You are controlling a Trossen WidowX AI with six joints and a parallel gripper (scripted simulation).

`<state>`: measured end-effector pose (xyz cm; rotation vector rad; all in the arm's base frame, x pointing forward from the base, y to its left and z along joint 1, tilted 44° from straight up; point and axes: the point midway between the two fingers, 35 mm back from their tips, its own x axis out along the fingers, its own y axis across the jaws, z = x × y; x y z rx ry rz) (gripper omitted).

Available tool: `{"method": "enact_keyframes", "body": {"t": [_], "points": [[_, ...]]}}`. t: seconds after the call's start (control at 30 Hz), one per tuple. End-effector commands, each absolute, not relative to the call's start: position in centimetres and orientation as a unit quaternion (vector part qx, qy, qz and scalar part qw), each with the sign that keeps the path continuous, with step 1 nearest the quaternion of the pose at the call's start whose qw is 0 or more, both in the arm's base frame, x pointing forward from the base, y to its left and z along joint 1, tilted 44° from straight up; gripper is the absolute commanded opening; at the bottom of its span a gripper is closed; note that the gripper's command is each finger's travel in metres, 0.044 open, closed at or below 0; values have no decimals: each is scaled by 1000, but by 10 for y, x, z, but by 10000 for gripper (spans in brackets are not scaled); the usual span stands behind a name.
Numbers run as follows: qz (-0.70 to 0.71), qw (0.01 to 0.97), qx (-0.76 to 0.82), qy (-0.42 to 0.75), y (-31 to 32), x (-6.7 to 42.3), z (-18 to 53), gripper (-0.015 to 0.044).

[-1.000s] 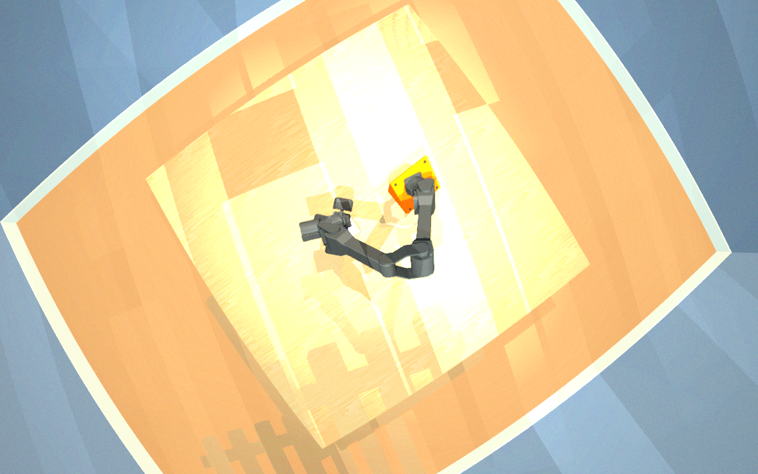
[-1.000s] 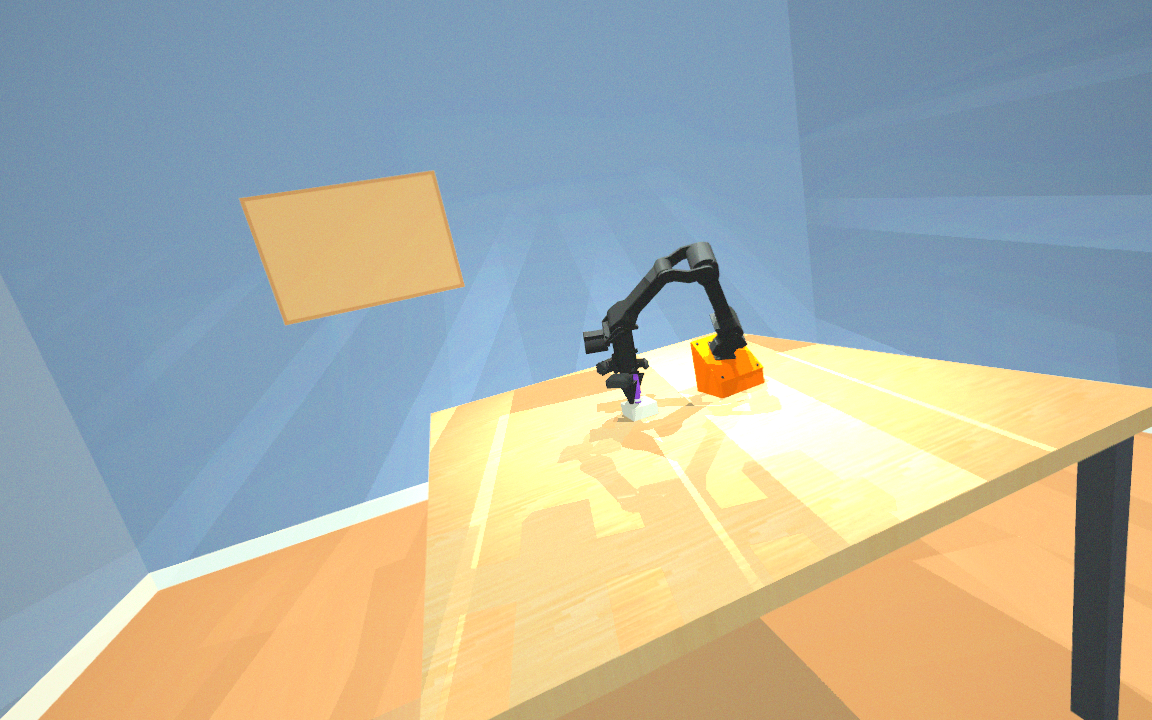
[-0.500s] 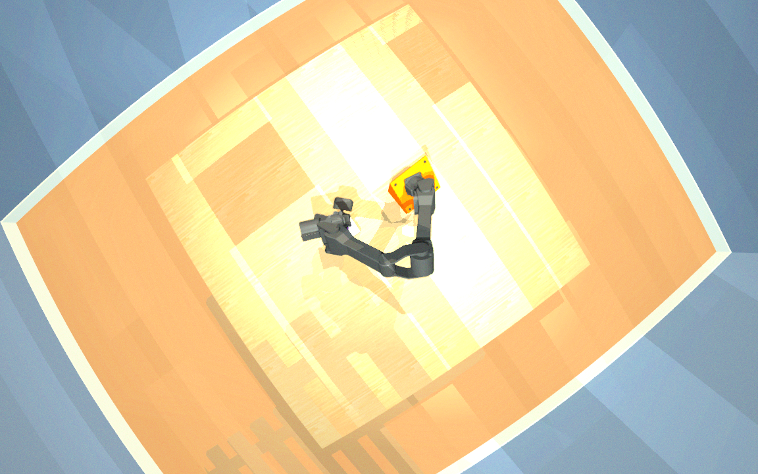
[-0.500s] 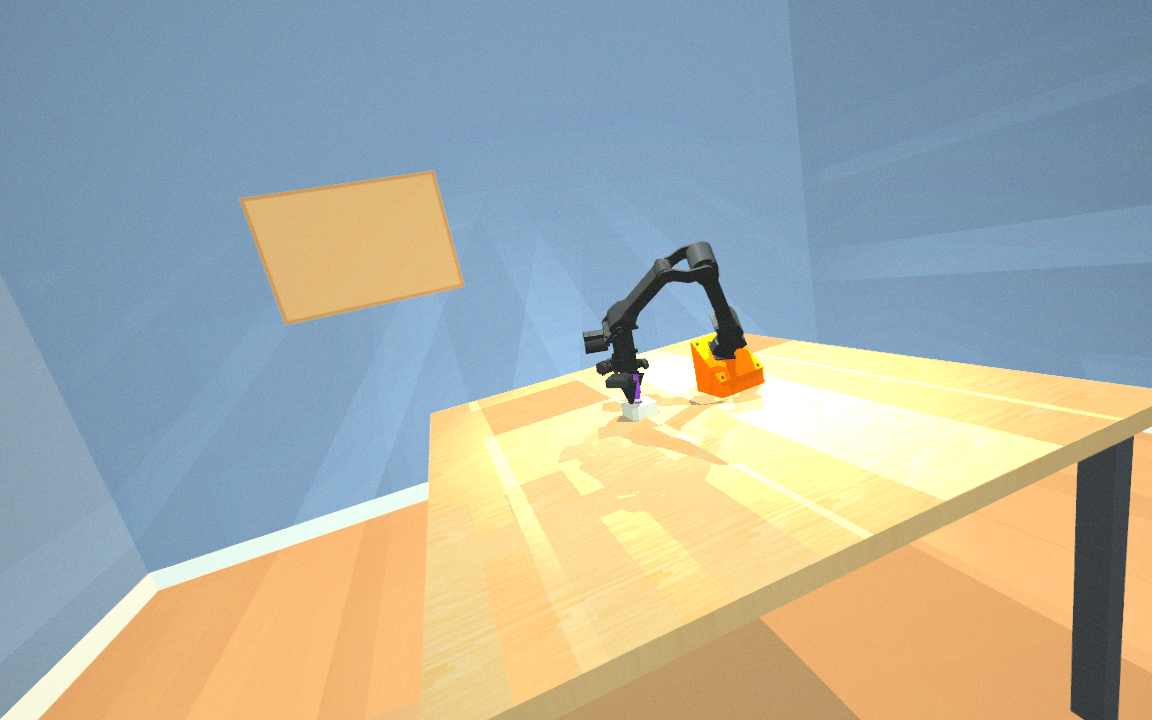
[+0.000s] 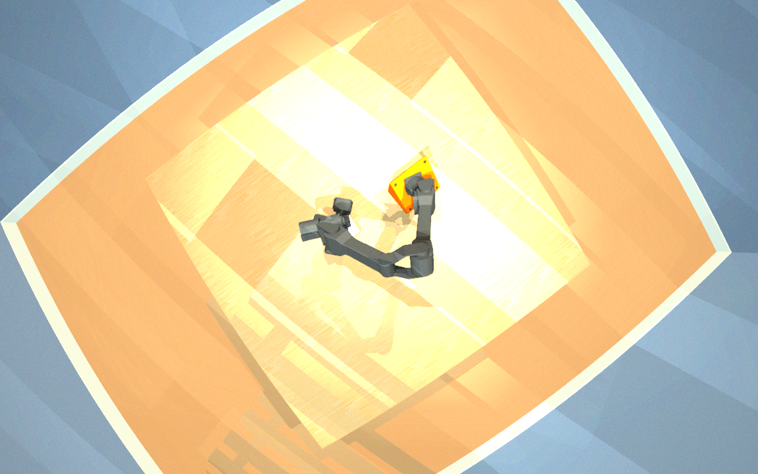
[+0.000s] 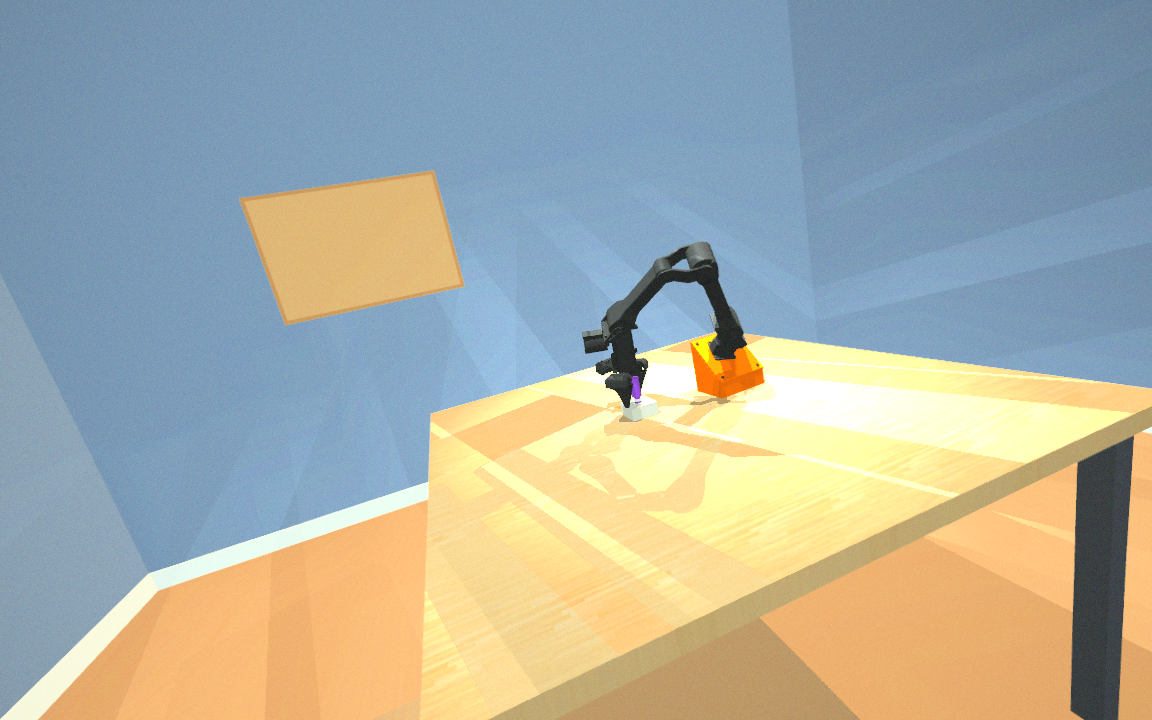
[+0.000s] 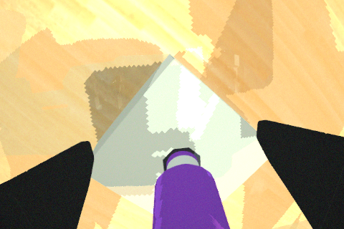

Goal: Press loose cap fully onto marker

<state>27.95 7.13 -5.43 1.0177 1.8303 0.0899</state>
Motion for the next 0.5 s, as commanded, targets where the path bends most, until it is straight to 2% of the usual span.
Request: {"method": "enact_keyframes", "body": {"t": [0.0, 0.1, 0.3, 0.47], "points": [[36, 502, 418, 756, 53, 286, -37, 440], [38, 502, 422, 754, 23, 293, -3, 440], [38, 502, 422, 754, 21, 293, 0, 440], [149, 557, 339, 743, 17, 291, 10, 309]]}}
